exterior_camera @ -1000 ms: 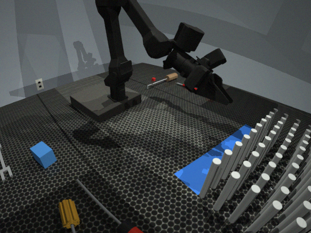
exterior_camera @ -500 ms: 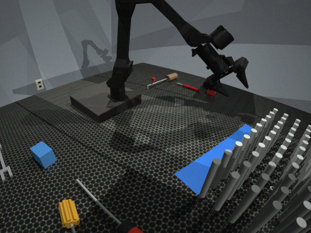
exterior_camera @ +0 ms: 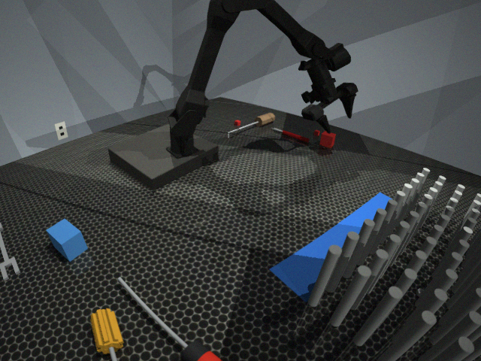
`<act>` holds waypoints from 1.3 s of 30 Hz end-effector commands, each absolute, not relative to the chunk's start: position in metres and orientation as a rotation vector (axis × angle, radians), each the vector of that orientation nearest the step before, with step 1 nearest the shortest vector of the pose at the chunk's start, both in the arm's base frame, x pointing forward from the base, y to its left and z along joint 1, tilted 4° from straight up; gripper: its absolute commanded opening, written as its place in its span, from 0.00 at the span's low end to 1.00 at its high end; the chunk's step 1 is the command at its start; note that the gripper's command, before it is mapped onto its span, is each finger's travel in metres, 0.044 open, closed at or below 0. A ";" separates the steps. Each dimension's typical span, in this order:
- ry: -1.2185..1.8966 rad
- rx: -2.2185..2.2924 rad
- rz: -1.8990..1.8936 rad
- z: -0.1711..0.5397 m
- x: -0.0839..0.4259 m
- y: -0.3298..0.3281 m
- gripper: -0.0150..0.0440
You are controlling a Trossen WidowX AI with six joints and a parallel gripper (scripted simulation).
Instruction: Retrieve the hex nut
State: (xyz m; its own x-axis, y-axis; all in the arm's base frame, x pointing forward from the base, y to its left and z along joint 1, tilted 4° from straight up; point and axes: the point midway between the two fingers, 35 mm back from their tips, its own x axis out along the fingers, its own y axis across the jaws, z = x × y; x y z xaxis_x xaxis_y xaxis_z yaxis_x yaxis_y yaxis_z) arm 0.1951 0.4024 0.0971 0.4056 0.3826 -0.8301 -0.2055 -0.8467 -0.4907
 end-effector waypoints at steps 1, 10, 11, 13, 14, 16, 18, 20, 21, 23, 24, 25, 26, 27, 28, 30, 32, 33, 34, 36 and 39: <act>-0.463 -2.439 1.675 0.088 0.130 0.431 1.00; -1.170 -2.835 1.953 0.076 0.017 0.447 1.00; -1.268 -2.869 1.976 0.075 0.004 0.447 1.00; -1.477 -2.927 2.014 0.073 -0.021 0.445 1.00; -1.594 -2.951 2.035 0.072 -0.033 0.443 1.00; -1.842 -2.983 2.066 0.071 -0.058 0.439 1.00; -2.108 -2.991 2.083 0.070 -0.082 0.432 1.00; -2.389 -2.972 2.084 0.070 -0.104 0.424 1.00; -2.533 -2.952 2.078 0.070 -0.115 0.420 1.00; -2.613 -2.937 2.072 0.069 -0.121 0.418 1.00; -2.613 -2.937 2.072 0.069 -0.121 0.418 1.00; -2.613 -2.937 2.072 0.069 -0.121 0.418 1.00; -2.613 -2.937 2.072 0.069 -0.121 0.418 1.00; -2.613 -2.937 2.072 0.069 -0.121 0.418 1.00; -2.613 -2.937 2.072 0.069 -0.121 0.418 1.00; -2.613 -2.937 2.072 0.069 -0.121 0.418 1.00; -2.613 -2.937 2.072 0.069 -0.121 0.418 1.00; -2.613 -2.937 2.072 0.069 -0.121 0.418 1.00; -2.613 -2.937 2.072 0.070 -0.119 0.418 1.00; -2.612 -2.938 2.071 0.070 -0.114 0.419 1.00; -2.612 -2.938 2.071 0.070 -0.114 0.419 1.00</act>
State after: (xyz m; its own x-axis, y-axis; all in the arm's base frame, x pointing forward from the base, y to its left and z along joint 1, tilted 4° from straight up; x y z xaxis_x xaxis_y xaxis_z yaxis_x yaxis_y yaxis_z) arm -0.1167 0.4187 0.0689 0.2834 0.0413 -0.9581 0.9438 0.1651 0.2863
